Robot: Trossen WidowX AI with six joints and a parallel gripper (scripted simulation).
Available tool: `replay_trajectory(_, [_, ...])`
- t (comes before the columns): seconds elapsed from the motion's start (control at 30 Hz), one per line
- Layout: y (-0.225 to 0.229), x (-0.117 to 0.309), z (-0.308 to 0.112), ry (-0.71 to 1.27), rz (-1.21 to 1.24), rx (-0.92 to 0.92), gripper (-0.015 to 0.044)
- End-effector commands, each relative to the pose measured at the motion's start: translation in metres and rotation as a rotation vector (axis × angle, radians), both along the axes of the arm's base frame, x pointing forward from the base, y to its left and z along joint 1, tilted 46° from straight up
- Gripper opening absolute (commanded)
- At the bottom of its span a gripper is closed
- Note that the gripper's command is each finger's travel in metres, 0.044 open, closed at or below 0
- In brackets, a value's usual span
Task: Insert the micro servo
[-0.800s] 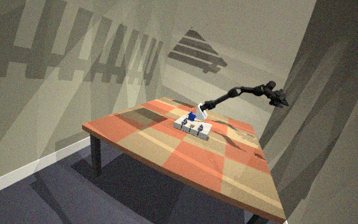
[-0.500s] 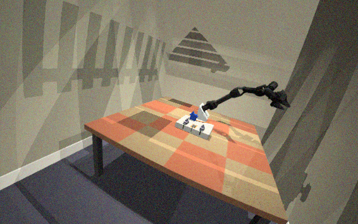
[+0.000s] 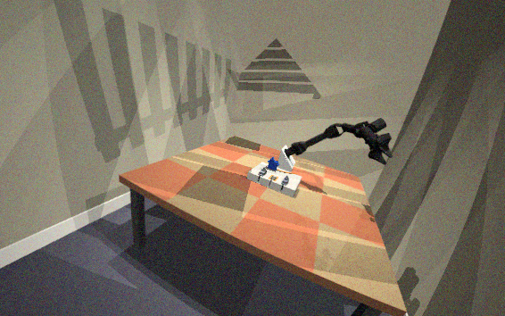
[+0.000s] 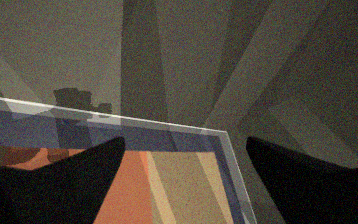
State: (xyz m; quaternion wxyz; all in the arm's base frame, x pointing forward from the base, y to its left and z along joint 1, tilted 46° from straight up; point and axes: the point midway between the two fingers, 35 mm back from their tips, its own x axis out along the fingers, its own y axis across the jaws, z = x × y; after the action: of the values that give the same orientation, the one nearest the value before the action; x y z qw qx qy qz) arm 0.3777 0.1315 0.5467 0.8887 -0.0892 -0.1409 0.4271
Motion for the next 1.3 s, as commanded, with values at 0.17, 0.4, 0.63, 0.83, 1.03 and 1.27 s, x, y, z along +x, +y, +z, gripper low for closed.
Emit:
replay_trajectory(0.17, [-0.057,0.06,-0.1,0.121,-0.194,-0.194,0.044])
replay_trajectory(0.4, [-0.111,0.08,-0.189,0.237,-0.294,-0.377,0.044])
replay_trajectory(0.63, [-0.165,0.073,-0.288,0.374,-0.313,-0.577,0.044])
replay_trajectory(0.83, [-0.204,0.041,-0.37,0.502,-0.255,-0.728,0.044])
replay_trajectory(1.03, [-0.227,-0.011,-0.437,0.612,-0.138,-0.826,0.044])
replay_trajectory(1.27, [-0.233,-0.084,-0.494,0.702,0.054,-0.861,0.044])
